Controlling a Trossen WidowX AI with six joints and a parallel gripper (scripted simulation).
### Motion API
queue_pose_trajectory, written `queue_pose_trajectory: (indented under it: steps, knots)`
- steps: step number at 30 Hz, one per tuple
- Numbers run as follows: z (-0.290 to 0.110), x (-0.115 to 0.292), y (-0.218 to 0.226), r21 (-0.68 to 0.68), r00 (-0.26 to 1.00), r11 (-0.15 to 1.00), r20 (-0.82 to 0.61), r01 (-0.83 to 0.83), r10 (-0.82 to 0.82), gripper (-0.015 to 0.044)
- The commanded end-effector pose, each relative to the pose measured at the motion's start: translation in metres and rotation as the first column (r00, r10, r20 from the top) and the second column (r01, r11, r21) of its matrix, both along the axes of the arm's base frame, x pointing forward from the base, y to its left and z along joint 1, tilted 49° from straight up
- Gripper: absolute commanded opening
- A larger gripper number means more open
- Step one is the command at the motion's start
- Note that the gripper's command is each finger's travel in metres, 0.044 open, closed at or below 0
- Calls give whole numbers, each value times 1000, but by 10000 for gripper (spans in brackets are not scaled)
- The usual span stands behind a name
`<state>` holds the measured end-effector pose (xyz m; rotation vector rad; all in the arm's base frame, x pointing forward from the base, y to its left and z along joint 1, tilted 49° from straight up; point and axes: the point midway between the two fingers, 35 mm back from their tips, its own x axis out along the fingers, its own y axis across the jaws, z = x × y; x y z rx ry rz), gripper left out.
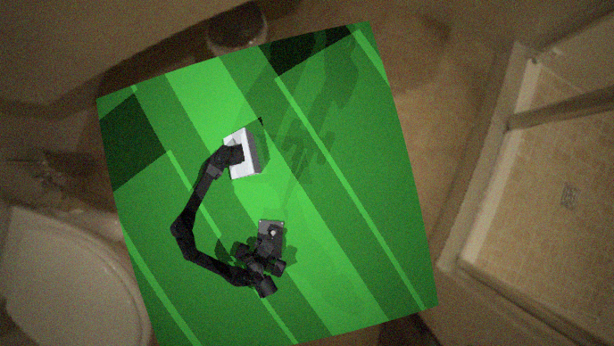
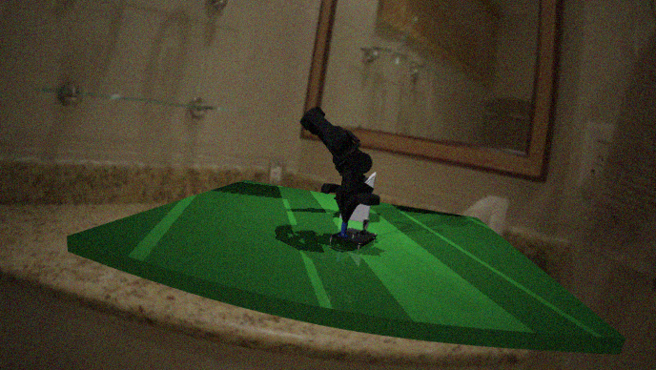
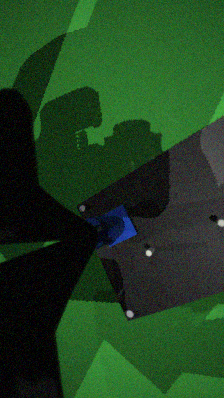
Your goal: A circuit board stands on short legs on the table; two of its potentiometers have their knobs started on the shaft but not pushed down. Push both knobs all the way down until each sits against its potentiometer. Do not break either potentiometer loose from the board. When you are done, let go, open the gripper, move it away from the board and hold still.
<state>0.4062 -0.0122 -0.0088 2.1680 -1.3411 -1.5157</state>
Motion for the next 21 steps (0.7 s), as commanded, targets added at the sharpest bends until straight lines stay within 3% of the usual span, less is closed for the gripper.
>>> queue_pose_trajectory:
  steps: [1,13,21]
  knots:
    - [0,1,-1,-1,1000,1000,3,20,-20,0]
    - [12,-1,12,-1,1000,1000,3,21,-21,0]
    - [8,-1,7,-5,1000,1000,-4,19,-19,210]
